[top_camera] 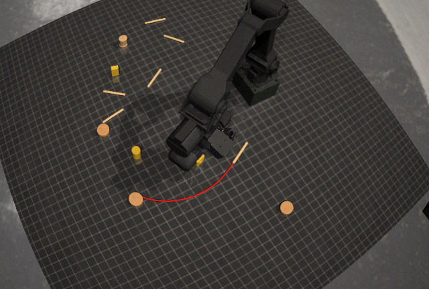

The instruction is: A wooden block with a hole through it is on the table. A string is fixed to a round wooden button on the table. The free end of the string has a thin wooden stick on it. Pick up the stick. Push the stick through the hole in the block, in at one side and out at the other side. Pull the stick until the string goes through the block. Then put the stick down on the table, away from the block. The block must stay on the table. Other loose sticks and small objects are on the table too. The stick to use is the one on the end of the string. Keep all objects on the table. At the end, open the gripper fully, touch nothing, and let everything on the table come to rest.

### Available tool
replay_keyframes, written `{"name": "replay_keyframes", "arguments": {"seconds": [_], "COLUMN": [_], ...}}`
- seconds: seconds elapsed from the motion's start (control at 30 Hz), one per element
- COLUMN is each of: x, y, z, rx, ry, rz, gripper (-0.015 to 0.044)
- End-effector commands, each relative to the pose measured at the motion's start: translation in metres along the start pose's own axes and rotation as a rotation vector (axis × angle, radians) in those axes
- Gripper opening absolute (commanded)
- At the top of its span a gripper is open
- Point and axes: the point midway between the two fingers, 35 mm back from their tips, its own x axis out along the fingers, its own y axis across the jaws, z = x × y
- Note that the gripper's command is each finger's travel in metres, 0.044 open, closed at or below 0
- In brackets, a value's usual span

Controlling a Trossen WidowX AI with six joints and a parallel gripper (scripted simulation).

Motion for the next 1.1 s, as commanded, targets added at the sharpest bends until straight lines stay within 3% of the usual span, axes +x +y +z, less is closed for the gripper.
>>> {"name": "replay_keyframes", "arguments": {"seconds": [0.0,0.13,0.6,0.7,1.07], "x": [0.0,0.0,0.0,0.0,-0.001], "y": [0.0,0.0,0.0,0.006,0.059], "z": [0.0,0.0,0.0,0.012,0.083], "rx": [0.0,0.0,0.0,-0.187,-1.547], "ry": [0.0,0.0,0.0,-0.002,-0.011], "rz": [0.0,0.0,0.0,0.0,-0.008], "gripper": [0.0104,0.0,0.0,0.0079,0.0368]}}
